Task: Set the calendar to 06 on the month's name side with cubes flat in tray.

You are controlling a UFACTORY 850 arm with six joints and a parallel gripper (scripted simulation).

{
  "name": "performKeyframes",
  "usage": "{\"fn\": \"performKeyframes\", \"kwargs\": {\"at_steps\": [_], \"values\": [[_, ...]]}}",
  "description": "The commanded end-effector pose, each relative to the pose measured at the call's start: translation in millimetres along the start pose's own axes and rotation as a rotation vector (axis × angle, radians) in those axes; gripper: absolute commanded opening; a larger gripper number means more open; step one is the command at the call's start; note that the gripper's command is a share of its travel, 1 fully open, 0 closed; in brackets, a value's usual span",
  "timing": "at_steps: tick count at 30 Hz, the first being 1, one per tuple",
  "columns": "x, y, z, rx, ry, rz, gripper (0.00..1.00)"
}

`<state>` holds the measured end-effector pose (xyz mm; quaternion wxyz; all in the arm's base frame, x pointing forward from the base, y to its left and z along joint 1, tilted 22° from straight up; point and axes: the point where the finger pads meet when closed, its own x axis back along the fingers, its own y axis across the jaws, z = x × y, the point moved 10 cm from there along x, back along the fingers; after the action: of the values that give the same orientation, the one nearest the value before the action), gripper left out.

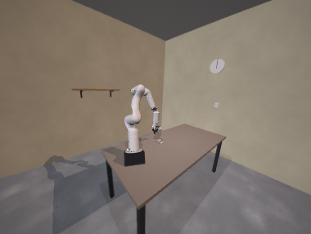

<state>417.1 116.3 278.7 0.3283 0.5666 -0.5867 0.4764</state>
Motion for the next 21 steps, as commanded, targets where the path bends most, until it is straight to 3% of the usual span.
{"fn": "performKeyframes", "kwargs": {"at_steps": [1, 3, 5, 6, 7, 8, 9, 10, 12, 21], "values": [[1, -1, 0, 0.000, 0.000, 0.001, 0.29], [1, -2, 10, 0.001, 0.001, 0.001, 0.29], [4, -6, 50, 0.003, 0.004, 0.000, 0.29], [4, -6, 50, 0.003, 0.004, 0.000, 0.29], [6, -6, 77, 0.005, 0.004, -0.001, 0.29], [6, -6, 77, 0.005, 0.004, -0.001, 0.29], [8, -5, 101, 0.006, 0.003, 0.000, 0.29], [8, -5, 101, 0.006, 0.003, 0.000, 0.29], [11, -2, 126, 0.007, 0.000, 0.001, 0.29], [11, -2, 128, 0.007, 0.000, 0.001, 0.29]]}}
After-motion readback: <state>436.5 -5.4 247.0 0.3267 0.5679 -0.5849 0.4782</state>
